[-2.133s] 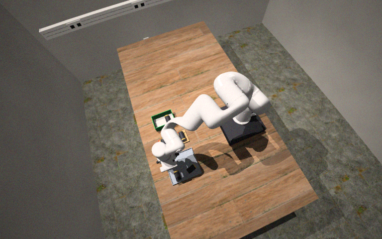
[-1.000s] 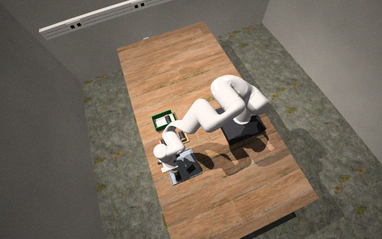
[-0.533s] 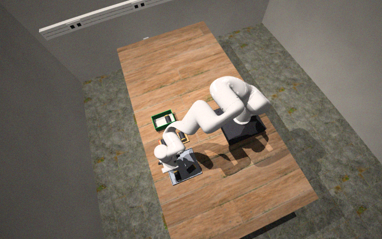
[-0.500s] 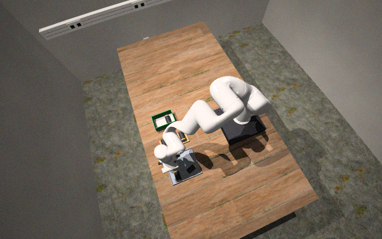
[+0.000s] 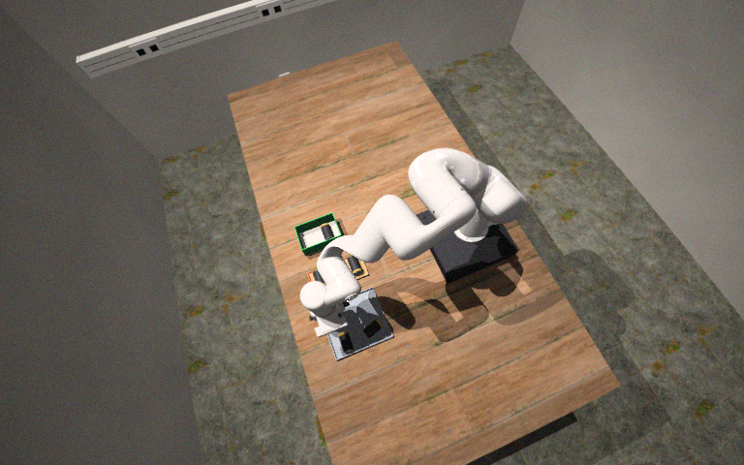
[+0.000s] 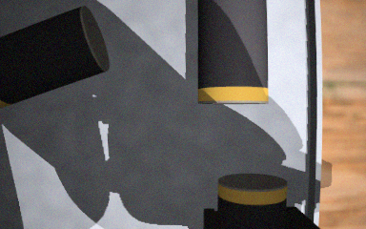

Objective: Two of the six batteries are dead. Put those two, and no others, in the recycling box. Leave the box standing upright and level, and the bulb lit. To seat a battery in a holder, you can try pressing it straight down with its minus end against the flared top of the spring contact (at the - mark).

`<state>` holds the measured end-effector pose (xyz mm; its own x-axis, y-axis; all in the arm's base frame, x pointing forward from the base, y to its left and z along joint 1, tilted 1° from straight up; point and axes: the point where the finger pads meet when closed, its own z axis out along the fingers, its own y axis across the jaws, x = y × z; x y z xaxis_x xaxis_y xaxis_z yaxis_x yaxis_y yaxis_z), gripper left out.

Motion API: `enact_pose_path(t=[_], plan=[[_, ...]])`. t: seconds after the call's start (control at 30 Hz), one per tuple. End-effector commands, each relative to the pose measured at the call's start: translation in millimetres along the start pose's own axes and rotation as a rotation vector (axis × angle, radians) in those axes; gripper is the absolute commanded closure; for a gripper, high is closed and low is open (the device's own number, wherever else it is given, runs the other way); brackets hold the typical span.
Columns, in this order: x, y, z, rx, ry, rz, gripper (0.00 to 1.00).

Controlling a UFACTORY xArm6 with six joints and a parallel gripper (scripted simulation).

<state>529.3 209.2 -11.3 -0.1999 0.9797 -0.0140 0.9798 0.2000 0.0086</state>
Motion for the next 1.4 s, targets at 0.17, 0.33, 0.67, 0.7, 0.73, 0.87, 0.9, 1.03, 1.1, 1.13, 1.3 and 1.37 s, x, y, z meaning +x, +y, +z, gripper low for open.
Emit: enact_pose_path(t=[0.17,0.33,0.67,0.7,0.73,0.87,0.9,1.03,1.1,1.13,1.3,1.37], plan=[[0,2,-2,-0.004,0.001,0.0,0.72],[0,2,-2,-0.004,0.001,0.0,0.72],[0,2,-4,-0.004,0.001,0.0,0.72],[0,2,-6,-0.004,0.001,0.0,0.72],[0,2,-9,-0.004,0.001,0.0,0.72],[0,1,-26,-0.004,0.001,0.0,0.72],[0,1,-31,-0.004,0.001,0.0,0.72],[0,1,-45,-0.004,0.001,0.0,0.72],[0,1,-47,-0.004,0.001,0.0,0.72],[0,1,-47,-0.004,0.001,0.0,0.72],[0,1,-47,-0.004,0.001,0.0,0.72],[0,1,-52,-0.004,0.001,0.0,0.72]])
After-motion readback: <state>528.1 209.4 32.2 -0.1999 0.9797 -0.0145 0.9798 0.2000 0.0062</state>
